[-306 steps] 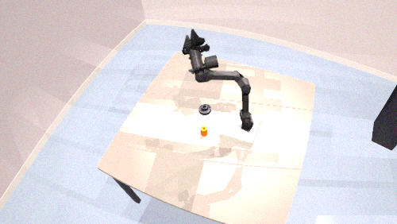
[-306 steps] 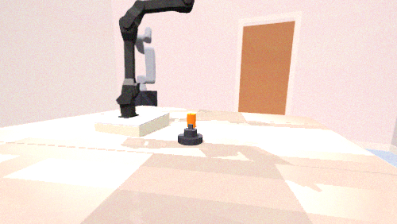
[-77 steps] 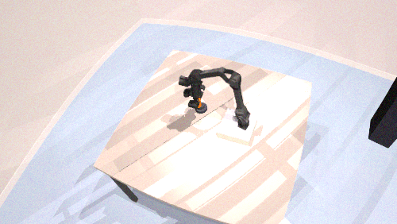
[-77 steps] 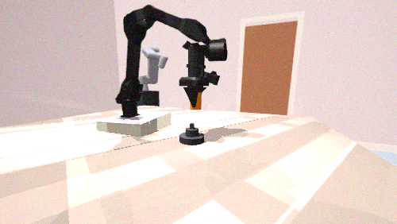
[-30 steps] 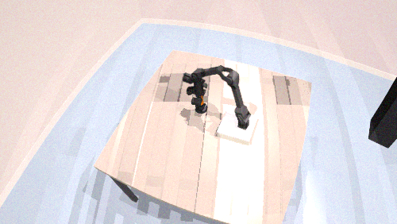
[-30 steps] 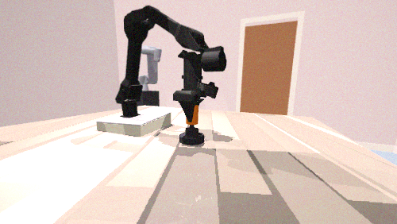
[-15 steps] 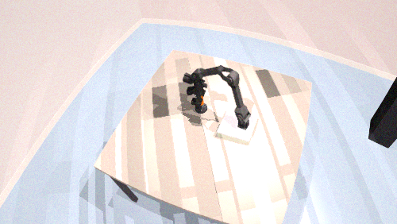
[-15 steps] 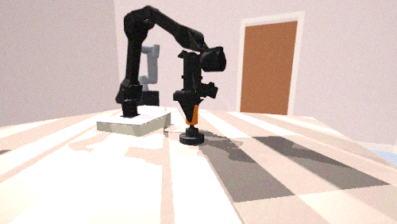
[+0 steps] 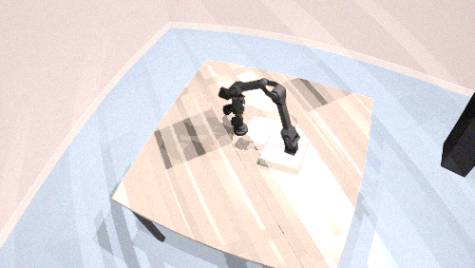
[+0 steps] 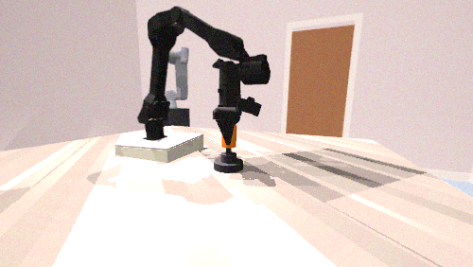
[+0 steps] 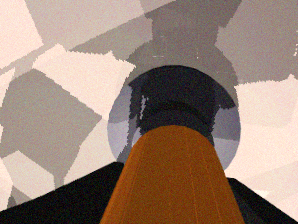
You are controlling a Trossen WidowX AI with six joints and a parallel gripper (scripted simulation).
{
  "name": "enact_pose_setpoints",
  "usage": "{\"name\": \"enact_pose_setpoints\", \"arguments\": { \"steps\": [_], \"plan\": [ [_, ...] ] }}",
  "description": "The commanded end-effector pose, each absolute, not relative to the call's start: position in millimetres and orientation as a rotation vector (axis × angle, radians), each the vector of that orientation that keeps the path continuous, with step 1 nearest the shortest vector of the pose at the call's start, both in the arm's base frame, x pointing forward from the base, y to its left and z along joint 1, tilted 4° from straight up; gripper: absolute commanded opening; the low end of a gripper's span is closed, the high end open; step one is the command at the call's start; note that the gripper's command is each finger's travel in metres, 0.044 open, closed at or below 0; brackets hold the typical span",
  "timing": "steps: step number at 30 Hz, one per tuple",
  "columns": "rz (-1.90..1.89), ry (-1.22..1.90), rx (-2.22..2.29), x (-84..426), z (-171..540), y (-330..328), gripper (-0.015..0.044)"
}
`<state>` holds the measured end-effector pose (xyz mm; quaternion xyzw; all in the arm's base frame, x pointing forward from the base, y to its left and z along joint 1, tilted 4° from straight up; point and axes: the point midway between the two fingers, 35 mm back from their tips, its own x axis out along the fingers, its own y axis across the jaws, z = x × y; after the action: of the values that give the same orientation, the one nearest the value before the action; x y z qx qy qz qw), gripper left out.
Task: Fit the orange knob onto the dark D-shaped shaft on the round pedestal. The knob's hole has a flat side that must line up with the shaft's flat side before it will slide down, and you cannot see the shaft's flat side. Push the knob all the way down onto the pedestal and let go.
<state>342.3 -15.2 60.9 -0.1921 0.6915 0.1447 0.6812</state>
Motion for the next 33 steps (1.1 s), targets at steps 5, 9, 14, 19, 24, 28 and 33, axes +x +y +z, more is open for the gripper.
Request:
{"name": "enact_pose_setpoints", "arguments": {
  "steps": [5,9,14,19,24,28,33],
  "plan": [
    [0.343,1.546,-0.452,343.0,59.1,-15.8,0.0000],
    [0.343,1.547,-0.452,341.4,58.1,-15.5,0.0000],
    [0.343,1.547,-0.452,339.6,57.9,-15.1,0.0000],
    [0.343,1.547,-0.452,339.6,57.3,-15.1,0.0000],
    [0.343,1.547,-0.452,340.1,56.7,-15.3,0.0000],
    [0.343,1.547,-0.452,340.4,58.1,-15.3,0.0000],
    [0.343,1.547,-0.452,341.9,62.6,-15.4,0.0000]
  ]
}}
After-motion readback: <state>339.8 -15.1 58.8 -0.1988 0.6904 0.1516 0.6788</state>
